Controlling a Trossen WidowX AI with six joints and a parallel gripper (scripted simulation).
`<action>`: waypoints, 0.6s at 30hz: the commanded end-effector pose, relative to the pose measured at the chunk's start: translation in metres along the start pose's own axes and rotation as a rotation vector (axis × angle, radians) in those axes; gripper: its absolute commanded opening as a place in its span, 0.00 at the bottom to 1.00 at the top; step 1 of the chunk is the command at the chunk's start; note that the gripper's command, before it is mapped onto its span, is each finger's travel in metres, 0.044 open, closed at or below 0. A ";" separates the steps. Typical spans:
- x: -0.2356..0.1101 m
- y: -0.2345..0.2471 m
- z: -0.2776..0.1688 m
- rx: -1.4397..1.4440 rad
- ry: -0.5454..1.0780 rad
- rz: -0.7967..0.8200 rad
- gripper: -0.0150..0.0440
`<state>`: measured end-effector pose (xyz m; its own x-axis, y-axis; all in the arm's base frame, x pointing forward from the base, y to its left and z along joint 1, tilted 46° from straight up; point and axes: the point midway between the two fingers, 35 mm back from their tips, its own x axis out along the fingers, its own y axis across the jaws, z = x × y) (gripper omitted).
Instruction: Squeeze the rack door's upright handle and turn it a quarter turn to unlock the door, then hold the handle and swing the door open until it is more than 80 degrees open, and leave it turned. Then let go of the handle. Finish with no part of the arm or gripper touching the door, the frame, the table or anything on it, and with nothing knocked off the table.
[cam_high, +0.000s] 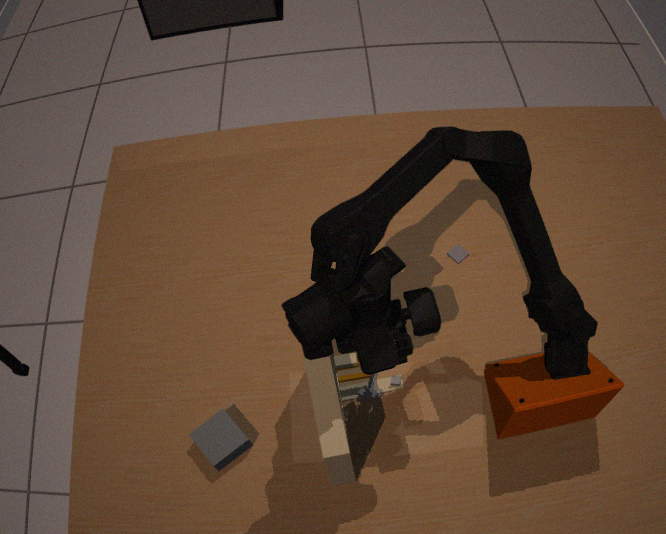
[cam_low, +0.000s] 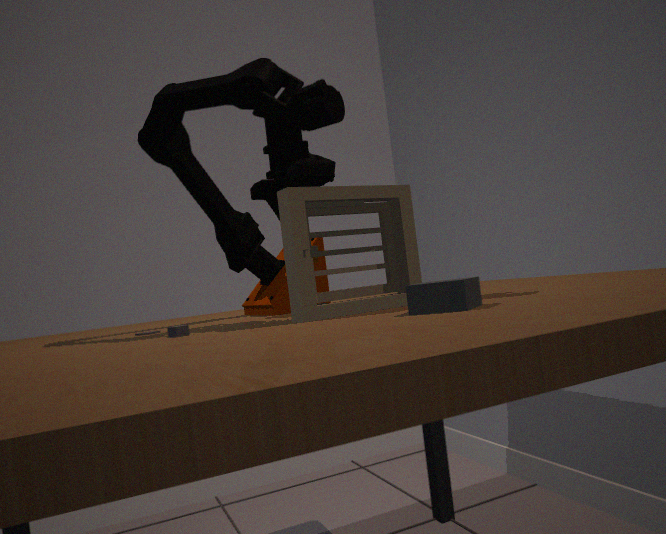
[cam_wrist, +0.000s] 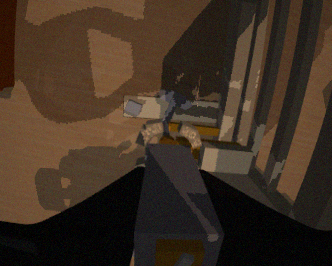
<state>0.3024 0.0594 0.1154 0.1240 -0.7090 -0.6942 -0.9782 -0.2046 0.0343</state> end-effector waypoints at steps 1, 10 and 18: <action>0.000 0.004 0.002 0.074 -0.002 0.000 0.29; 0.000 0.014 0.008 0.241 -0.003 0.001 0.29; 0.000 0.025 0.015 0.376 -0.003 0.002 0.29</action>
<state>0.2769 0.0631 0.1073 0.1134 -0.7130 -0.6919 -0.9850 0.0104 -0.1722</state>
